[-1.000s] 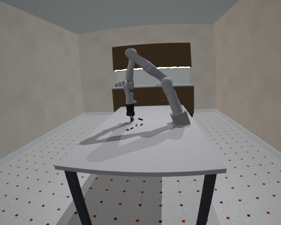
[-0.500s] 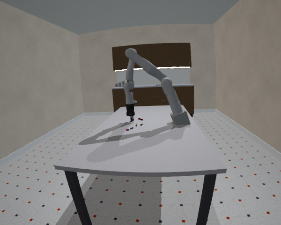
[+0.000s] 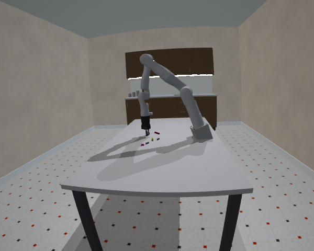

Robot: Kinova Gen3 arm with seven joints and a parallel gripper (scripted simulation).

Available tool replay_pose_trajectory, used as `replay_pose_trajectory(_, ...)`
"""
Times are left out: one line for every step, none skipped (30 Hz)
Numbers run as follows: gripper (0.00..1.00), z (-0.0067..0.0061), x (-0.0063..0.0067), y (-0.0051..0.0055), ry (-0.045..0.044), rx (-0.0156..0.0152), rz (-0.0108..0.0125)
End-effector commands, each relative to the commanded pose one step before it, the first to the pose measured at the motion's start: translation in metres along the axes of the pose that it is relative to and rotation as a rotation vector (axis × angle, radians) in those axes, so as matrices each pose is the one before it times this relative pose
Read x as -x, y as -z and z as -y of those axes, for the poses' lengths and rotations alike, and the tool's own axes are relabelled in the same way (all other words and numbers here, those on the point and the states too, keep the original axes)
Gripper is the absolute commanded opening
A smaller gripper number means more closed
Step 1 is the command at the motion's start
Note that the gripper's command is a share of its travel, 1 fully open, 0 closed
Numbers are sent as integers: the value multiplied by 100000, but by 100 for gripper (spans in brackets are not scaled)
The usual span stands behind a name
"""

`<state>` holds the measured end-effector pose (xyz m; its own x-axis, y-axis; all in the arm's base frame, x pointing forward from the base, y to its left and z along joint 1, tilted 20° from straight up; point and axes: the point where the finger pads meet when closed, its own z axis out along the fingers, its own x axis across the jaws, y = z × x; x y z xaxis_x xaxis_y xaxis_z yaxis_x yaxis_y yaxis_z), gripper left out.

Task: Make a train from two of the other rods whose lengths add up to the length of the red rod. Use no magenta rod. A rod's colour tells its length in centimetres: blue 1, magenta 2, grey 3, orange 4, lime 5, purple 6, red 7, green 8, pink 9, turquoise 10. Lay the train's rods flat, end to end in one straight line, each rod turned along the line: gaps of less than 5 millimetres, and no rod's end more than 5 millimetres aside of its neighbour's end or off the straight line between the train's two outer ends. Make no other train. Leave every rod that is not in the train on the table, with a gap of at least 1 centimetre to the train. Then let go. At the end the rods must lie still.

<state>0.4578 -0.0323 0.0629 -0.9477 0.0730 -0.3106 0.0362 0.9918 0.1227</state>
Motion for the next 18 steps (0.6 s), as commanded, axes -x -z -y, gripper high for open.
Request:
replay_pose_trajectory(42,6,57,53,-3,-12,155)
replay_pose_trajectory(42,0,0,0,0,0,0)
replay_pose_trajectory(42,0,0,0,0,0,0)
replay_pose_trajectory(48,0,0,0,0,0,0)
replay_pose_trajectory(48,0,0,0,0,0,0)
replay_pose_trajectory(48,0,0,0,0,0,0)
replay_pose_trajectory(54,0,0,0,0,0,0)
replay_pose_trajectory(54,0,0,0,0,0,0)
replay_pose_trajectory(54,0,0,0,0,0,0)
replay_pose_trajectory(54,0,0,0,0,0,0)
replay_pose_trajectory(54,0,0,0,0,0,0)
replay_pose_trajectory(54,0,0,0,0,0,0)
replay_pose_trajectory(54,0,0,0,0,0,0)
replay_pose_trajectory(54,0,0,0,0,0,0)
replay_pose_trajectory(54,0,0,0,0,0,0)
replay_pose_trajectory(54,0,0,0,0,0,0)
replay_pose_trajectory(54,0,0,0,0,0,0)
replay_pose_trajectory(54,0,0,3,0,0,0)
